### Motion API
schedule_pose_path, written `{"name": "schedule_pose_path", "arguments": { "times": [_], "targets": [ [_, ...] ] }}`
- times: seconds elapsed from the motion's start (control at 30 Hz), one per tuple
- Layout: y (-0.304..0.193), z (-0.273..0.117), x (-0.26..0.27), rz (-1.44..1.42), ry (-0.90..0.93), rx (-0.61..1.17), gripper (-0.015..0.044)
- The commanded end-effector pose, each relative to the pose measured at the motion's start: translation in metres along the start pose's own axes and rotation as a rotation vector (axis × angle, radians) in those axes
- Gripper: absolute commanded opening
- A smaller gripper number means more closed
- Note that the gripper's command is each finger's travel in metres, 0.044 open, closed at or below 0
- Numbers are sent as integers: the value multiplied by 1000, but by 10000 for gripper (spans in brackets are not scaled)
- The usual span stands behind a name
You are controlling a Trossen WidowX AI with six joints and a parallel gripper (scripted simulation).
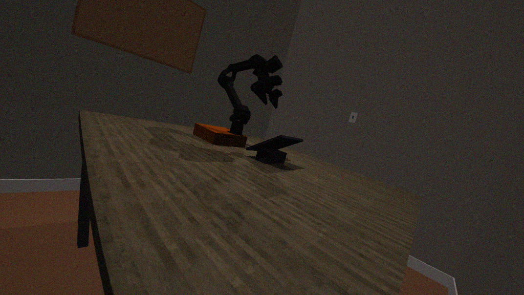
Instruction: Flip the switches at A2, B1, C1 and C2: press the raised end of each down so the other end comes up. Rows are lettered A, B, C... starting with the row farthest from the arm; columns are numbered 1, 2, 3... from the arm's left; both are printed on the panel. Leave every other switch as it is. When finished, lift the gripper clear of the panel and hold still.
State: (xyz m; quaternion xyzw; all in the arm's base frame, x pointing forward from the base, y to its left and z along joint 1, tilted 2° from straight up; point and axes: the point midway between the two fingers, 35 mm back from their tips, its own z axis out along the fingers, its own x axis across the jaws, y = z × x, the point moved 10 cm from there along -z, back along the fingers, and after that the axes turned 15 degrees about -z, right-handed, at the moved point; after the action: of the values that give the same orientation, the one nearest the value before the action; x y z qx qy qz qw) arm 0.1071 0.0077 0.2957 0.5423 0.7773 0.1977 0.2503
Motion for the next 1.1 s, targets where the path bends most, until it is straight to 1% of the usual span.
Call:
{"name": "schedule_pose_path", "arguments": {
  "times": [0.0,0.07,0.27,0.3,0.47,0.57,1.07],
  "targets": [
    [1,2,0,0,0,1,374],
    [12,19,-2,3,0,7,321],
    [43,99,-4,15,1,39,164],
    [44,106,-3,16,1,41,137],
    [46,116,-3,16,3,47,6],
    [47,141,-4,16,7,64,0],
    [46,156,-4,16,7,65,0]
  ]
}}
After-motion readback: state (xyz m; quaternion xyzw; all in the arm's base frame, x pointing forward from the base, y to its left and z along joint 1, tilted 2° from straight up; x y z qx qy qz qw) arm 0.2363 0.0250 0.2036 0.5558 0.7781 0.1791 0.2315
